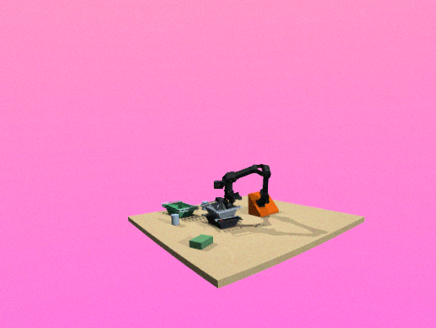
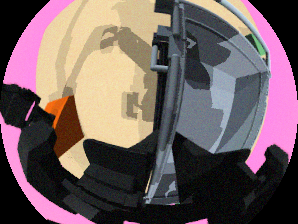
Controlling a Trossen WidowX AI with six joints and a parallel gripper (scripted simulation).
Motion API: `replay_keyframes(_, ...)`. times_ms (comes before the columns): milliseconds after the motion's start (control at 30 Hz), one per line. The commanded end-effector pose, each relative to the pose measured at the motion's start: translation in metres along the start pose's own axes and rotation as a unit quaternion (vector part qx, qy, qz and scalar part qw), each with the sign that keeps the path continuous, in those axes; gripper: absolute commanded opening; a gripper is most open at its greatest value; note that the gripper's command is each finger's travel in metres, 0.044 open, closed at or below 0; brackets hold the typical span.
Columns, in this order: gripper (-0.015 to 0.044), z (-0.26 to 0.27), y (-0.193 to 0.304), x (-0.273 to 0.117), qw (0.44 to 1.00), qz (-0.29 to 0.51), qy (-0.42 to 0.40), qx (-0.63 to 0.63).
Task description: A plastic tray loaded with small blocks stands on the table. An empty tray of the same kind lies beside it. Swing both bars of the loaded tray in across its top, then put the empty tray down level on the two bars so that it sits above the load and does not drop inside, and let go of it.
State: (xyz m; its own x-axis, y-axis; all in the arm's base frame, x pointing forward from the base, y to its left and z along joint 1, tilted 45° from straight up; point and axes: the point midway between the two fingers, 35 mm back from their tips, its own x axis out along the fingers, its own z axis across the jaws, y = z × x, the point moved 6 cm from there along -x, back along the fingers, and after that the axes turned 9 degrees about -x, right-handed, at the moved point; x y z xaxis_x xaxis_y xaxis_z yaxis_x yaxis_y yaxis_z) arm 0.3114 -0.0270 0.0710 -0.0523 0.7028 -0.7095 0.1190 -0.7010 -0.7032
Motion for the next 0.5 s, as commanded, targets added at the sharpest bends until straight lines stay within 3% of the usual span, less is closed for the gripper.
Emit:
replay_keyframes(0, 0.0000, 0.0021, -0.0057, 0.0085, 1.000, -0.004, -0.016, -0.007)
replay_keyframes(167, 0.0000, 0.0021, -0.0057, 0.0085, 1.000, -0.004, -0.016, -0.007)
replay_keyframes(467, 0.0132, 0.0021, -0.0057, 0.0085, 1.000, -0.004, -0.016, -0.007)
